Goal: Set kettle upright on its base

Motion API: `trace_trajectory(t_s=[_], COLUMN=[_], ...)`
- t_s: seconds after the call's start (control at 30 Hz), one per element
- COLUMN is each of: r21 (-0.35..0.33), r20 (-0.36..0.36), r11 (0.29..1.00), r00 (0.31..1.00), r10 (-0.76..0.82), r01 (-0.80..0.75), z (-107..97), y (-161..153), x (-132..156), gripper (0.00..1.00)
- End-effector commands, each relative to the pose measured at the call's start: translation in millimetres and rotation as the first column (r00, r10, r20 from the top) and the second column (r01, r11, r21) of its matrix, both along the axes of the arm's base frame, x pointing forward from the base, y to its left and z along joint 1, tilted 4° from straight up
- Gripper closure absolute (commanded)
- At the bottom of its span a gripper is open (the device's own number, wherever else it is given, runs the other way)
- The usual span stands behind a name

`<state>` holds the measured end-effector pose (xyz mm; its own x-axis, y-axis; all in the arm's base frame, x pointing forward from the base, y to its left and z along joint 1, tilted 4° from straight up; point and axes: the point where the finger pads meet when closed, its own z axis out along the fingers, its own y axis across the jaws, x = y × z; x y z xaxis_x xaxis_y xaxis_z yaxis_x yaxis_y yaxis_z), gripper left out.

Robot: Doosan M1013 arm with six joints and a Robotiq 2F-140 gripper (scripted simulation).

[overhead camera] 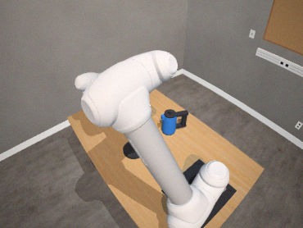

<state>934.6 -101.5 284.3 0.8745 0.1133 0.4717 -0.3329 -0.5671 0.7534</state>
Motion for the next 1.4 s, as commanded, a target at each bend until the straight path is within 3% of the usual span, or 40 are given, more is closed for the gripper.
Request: trace_trajectory(t_s=[0.0,0.07,0.13,0.17,0.27,0.43,0.63,0.7,0.73,1.0,1.2,1.27,1.37], r21=[0.150,0.212,0.212,0.242,0.333,0.475,0.615,0.615,0.634,0.743,0.781,0.781,0.789], r20=[0.028,0.036,0.036,0.038,0.038,0.016,-0.043,-0.043,-0.056,-0.172,-0.259,-0.259,-0.297], r11=[0.972,0.943,0.943,0.924,0.854,0.691,0.447,0.447,0.404,0.076,-0.123,-0.123,-0.201], r00=[0.982,0.962,0.962,0.949,0.899,0.779,0.593,0.593,0.560,0.299,0.138,0.138,0.075], r10=[-0.188,-0.271,-0.271,-0.313,-0.436,-0.627,-0.804,-0.804,-0.827,-0.939,-0.956,-0.956,-0.952], r01=[0.182,0.258,0.258,0.295,0.400,0.545,0.650,0.650,0.660,0.664,0.613,0.613,0.580], z=[-5.5,-8.7,-8.7,-12.8,-16.5,-25.1,-33.2,-33.2,-36.5,-40.3,-37.2,-37.2,-35.0], y=[-52.9,-70.6,-70.6,-96.6,-114.8,-147.7,-173.8,-173.8,-185.7,-192.1,-183.2,-183.2,-178.5], x=[-45.8,-65.5,-65.5,-93.1,-120.3,-179.2,-251.4,-251.4,-286.1,-379.9,-415.0,-415.0,-427.3], gripper=[0.48,0.48,0.48,0.48,0.48,0.48,0.48,0.48,0.48,0.48,0.48,0.48,0.48])
